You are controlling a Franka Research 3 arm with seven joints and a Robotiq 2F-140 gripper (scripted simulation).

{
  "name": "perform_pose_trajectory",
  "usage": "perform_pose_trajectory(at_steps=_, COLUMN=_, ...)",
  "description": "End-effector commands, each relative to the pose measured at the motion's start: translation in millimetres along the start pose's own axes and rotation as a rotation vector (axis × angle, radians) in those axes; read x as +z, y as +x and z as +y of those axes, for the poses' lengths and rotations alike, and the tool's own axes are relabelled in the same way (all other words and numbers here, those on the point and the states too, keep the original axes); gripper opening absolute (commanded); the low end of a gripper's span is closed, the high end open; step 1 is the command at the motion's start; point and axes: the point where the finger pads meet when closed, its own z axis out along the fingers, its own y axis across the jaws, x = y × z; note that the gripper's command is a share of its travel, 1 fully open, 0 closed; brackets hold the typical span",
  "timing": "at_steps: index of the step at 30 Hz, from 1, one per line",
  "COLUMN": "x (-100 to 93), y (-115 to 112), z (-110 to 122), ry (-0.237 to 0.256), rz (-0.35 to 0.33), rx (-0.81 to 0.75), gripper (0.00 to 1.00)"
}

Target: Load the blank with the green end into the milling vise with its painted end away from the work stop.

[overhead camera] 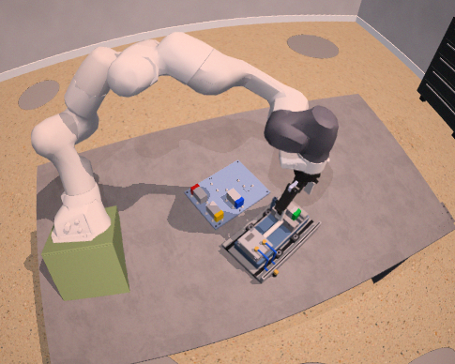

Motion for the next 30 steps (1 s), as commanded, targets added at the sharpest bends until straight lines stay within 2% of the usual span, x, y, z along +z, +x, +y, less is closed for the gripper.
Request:
perform_pose_trajectory(at_steps=1, x=-2.5, y=0.2, z=0.3, ry=-0.001, rz=0.001, rx=0.001, gripper=1.00)
perform_pose_trajectory(at_steps=30, x=-3.9, y=0.6, z=0.3, ry=-0.001, rz=0.001, rx=0.001, gripper=1.00)
